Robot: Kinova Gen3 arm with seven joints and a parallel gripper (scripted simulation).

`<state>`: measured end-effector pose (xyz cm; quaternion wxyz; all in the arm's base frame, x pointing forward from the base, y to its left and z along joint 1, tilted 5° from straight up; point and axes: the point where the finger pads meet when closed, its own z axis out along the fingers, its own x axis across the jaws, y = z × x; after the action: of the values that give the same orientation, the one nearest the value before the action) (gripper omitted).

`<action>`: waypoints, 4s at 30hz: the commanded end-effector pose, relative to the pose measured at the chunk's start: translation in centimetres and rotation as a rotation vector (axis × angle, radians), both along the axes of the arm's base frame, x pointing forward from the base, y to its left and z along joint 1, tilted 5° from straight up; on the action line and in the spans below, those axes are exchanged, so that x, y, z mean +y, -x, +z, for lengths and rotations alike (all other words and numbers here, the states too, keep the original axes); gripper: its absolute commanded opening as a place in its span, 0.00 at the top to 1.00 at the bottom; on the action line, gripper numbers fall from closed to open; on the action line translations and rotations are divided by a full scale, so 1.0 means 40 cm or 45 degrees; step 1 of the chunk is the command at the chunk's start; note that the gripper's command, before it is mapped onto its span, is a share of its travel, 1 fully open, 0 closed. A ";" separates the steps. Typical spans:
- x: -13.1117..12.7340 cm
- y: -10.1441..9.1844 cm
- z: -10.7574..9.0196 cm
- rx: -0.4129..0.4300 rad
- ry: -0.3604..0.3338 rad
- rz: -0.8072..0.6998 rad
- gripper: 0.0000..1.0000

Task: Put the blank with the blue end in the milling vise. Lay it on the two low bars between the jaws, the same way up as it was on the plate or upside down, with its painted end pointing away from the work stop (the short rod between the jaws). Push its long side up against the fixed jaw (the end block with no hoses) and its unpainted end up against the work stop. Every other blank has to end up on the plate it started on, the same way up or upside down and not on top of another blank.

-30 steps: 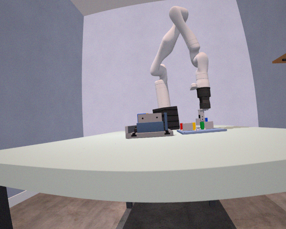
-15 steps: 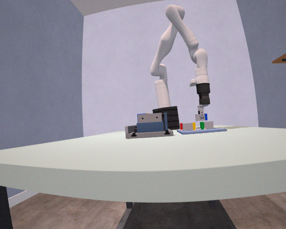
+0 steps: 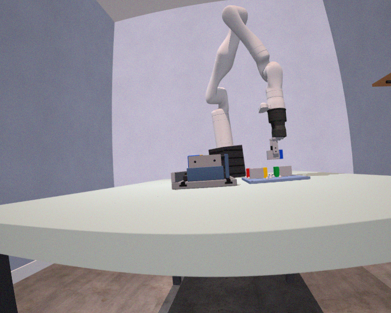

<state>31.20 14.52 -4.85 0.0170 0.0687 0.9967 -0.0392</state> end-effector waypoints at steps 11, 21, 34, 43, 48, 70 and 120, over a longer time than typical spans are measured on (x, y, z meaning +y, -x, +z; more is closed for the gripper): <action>0.005 -0.007 0.060 -0.010 -0.005 -0.004 1.00; 0.008 -0.016 0.134 -0.016 -0.008 -0.009 1.00; 0.009 -0.019 0.171 -0.012 -0.006 -0.006 1.00; 0.010 -0.022 0.187 -0.010 -0.006 -0.004 1.00; 0.009 -0.024 0.183 -0.013 -0.007 -0.006 1.00; 0.008 -0.023 0.166 -0.018 -0.009 -0.010 1.00; 0.008 -0.018 0.150 -0.033 -0.016 -0.205 1.00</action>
<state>31.85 14.73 1.10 0.0244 0.1427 0.9889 -0.0341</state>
